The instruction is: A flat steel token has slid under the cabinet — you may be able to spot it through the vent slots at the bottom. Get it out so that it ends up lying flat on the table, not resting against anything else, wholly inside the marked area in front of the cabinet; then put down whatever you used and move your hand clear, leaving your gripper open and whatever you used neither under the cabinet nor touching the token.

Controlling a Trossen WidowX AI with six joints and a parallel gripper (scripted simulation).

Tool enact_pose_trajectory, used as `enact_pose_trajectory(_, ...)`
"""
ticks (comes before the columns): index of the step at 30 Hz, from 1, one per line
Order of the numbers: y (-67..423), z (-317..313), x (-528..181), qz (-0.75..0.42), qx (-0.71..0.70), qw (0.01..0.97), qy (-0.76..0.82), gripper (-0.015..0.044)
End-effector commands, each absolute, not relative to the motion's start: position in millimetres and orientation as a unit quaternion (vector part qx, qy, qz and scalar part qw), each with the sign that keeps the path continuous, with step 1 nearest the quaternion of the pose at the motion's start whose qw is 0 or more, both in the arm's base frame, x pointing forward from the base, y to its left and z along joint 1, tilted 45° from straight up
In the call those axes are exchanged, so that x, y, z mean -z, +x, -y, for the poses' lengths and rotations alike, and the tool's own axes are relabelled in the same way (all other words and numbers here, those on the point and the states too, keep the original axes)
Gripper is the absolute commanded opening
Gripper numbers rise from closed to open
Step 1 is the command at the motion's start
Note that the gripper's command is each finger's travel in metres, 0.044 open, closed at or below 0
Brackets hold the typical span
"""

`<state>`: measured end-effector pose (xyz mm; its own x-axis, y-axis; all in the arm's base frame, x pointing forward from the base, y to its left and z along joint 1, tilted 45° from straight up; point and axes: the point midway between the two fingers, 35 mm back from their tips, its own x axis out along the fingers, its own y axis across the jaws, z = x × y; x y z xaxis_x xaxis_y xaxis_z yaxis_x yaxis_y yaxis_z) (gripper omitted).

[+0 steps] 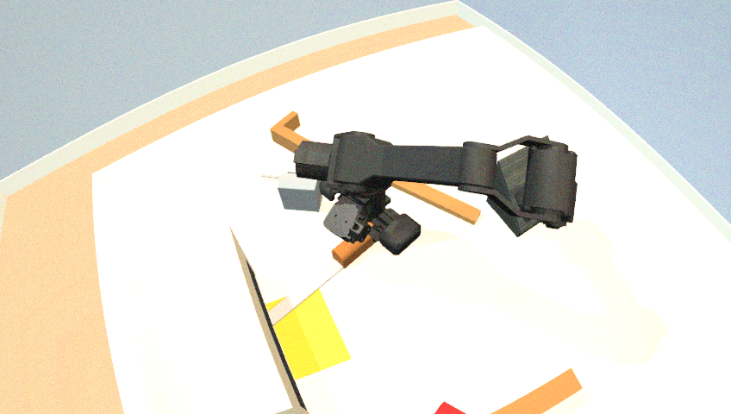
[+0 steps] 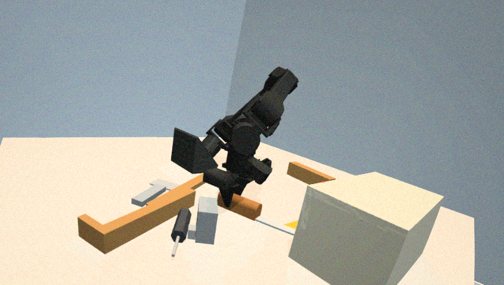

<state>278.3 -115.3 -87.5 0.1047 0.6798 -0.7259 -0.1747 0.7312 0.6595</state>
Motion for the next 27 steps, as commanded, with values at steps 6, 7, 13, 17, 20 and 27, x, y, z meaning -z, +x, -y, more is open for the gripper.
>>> enact_pose_trajectory(6,263.9,115.9,91.2,-0.598,-0.300,0.712,0.213,0.0000)
enact_pose_trajectory(7,262.2,116.1,91.6,-0.598,-0.300,0.712,0.213,0.0000)
enact_pose_trajectory(13,252.3,117.1,94.0,-0.599,-0.300,0.712,0.213,0.0000)
enact_pose_trajectory(17,245.3,117.9,95.7,-0.599,-0.300,0.712,0.213,0.0000)
enact_pose_trajectory(20,240.1,118.5,97.0,-0.599,-0.300,0.712,0.213,0.0000)
enact_pose_trajectory(27,227.0,120.0,100.3,-0.599,-0.300,0.711,0.213,0.0000)
